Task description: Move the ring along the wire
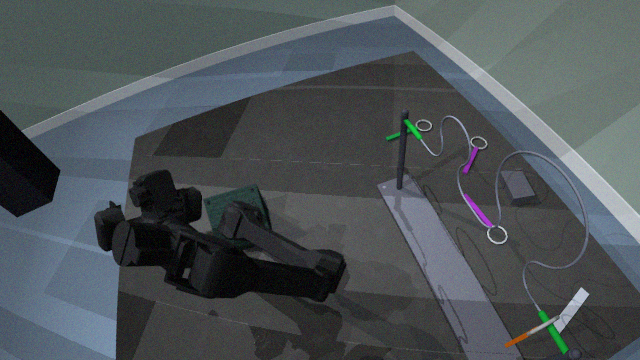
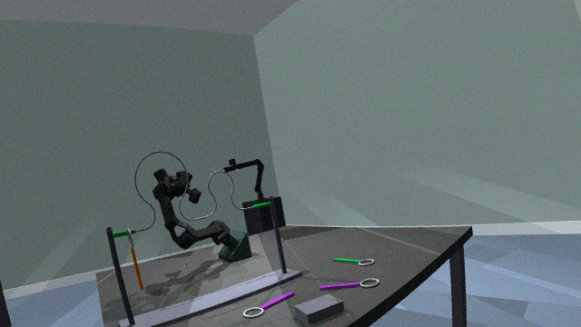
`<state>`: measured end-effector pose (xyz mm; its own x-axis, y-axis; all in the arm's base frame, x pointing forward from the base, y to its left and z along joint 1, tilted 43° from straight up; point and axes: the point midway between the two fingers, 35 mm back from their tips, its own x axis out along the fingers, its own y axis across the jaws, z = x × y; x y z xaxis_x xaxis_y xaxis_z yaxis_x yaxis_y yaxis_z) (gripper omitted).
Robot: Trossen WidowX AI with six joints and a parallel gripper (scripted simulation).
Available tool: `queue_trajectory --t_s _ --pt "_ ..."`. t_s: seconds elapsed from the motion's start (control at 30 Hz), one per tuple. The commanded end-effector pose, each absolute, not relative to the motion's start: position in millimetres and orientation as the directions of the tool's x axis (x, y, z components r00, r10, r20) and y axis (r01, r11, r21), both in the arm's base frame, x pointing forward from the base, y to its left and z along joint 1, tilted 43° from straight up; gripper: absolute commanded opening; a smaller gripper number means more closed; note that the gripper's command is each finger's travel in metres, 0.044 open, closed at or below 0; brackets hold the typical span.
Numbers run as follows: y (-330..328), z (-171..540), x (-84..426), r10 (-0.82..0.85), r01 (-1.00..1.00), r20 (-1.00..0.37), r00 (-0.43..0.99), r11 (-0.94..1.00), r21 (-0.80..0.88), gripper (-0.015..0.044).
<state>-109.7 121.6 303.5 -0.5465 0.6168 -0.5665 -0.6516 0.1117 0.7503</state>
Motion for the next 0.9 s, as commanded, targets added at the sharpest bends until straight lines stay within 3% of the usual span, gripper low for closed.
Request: queue_trajectory --t_s 0.0,0.27,0.87 --pt "122.1 303.6 -109.5 0.618 -0.652 -0.566 -0.545 0.112 0.75 0.0374" --pt "151.5 309.9 -97.0 0.707 -0.684 -0.552 -0.443 0.131 0.717 0.0164" --pt "225.0 332.9 -27.9 0.861 -0.755 -0.485 -0.15 0.217 0.619 0.016"
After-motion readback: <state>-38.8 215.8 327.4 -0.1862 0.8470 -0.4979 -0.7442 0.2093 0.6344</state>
